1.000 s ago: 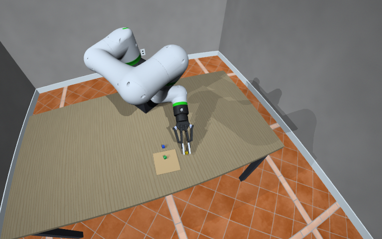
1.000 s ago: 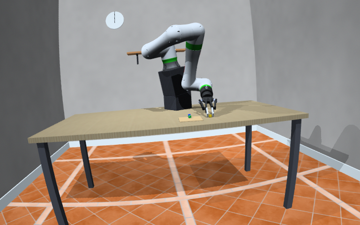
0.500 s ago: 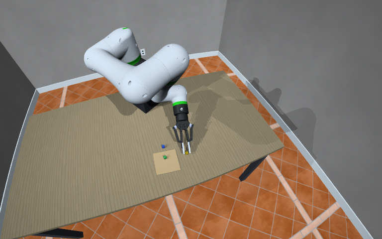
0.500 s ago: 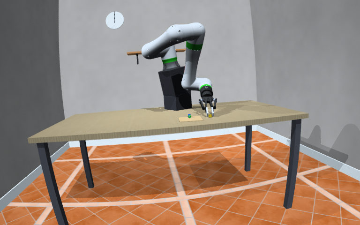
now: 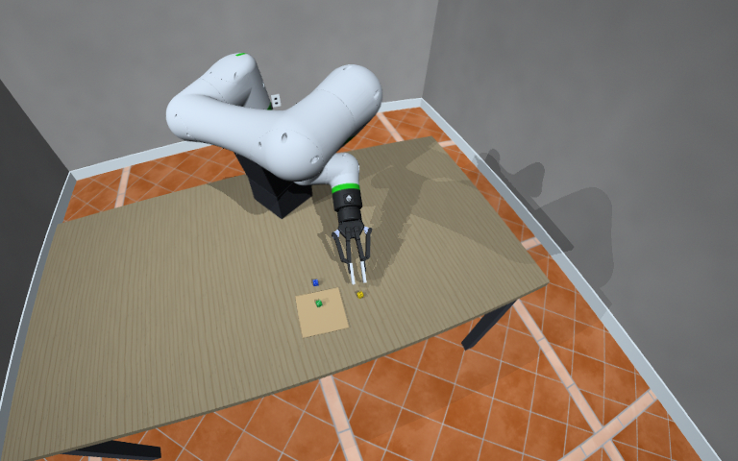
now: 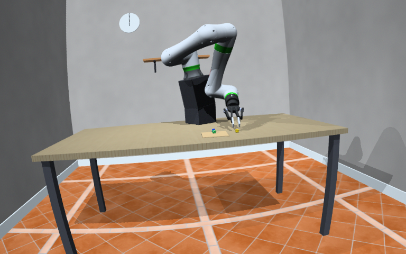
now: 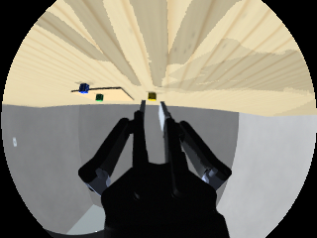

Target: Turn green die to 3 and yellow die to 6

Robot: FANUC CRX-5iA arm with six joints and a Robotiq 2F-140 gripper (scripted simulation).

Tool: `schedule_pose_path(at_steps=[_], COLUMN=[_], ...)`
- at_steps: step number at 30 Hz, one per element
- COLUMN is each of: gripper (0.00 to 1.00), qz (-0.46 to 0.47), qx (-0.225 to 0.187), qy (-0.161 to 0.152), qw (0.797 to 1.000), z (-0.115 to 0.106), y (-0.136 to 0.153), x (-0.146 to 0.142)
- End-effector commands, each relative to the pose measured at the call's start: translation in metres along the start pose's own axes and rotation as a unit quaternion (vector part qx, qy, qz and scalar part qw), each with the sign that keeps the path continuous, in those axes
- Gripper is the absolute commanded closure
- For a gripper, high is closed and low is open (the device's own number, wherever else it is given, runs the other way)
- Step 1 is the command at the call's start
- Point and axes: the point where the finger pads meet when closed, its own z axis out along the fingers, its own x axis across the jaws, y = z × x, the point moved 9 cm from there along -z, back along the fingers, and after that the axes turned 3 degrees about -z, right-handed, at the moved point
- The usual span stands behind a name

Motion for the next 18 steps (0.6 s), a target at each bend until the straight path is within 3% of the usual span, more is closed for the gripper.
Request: schedule_pose_path(at_steps=[1,10,18], gripper=[0.81,0.81,0.81], qz=[0.000,0.000,0.000], qx=[0.000,0.000,0.000], qy=[-0.001,-0.001,-0.001], qw=[1.000,1.000,1.000], z=[-0.007,-0.008,-0.022], y=[0.000,0.002,0.027], x=[0.001,0.001,-0.001])
